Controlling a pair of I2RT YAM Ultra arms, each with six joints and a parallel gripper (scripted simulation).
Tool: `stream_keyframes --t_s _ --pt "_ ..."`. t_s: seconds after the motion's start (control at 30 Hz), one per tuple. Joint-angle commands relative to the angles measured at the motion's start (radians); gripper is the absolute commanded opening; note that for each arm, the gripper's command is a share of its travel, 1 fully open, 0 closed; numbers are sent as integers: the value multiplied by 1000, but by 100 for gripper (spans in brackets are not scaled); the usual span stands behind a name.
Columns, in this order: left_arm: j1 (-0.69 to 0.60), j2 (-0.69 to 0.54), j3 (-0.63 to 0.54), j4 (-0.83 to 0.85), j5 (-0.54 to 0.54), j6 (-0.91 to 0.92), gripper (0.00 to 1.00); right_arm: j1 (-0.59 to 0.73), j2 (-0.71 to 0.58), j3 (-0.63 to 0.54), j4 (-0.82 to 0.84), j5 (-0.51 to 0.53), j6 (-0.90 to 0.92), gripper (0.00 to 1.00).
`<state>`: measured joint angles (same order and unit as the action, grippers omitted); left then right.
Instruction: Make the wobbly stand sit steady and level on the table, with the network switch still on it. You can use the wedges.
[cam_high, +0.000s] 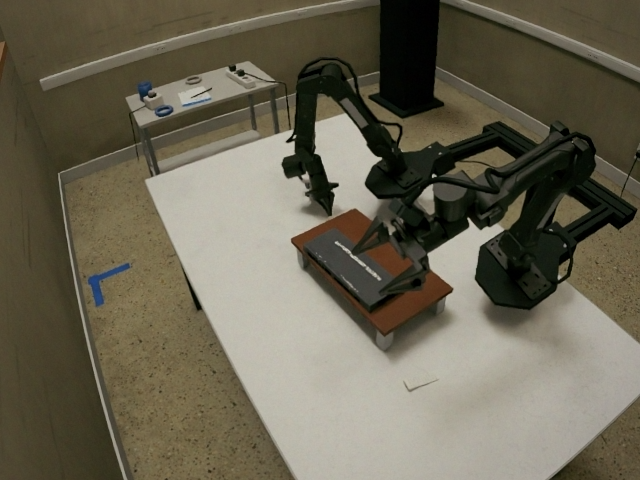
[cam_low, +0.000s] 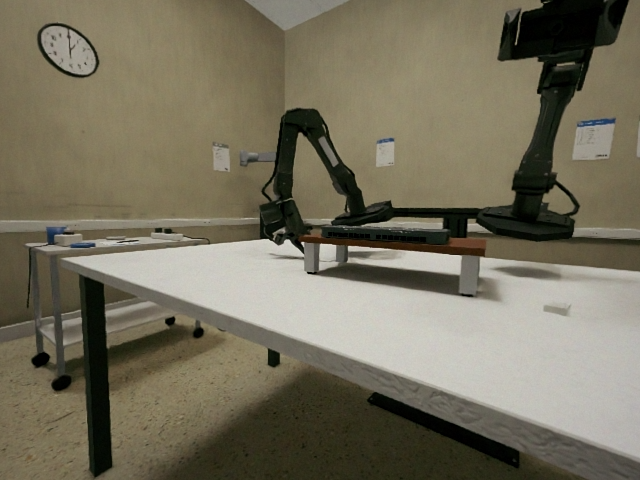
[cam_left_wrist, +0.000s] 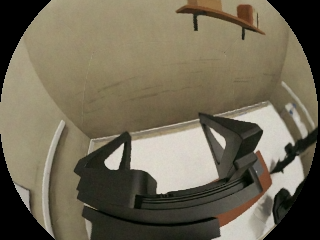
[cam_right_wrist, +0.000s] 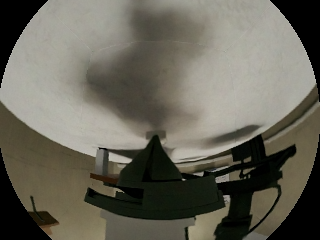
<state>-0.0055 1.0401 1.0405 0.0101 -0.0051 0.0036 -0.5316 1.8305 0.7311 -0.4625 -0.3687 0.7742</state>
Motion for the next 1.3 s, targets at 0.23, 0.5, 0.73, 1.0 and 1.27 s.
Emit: stream_keyframes --t_s 0.23,0.5,0.73,1.0,1.27 --pt "-7 -12 37 20 -3 5 100 25 -21 -20 28 1 22 0" --pt "-7 -12 37 20 -3 5 100 34 -37 -50 43 1 36 0" --pt "-7 -12 37 20 -3 5 100 47 -34 -64 54 4 47 0" --pt "-7 -12 37 20 -3 5 100 56 -25 -66 64 5 57 0" --pt "-7 -12 37 20 -3 5 100 70 -46 -84 79 9 71 0"
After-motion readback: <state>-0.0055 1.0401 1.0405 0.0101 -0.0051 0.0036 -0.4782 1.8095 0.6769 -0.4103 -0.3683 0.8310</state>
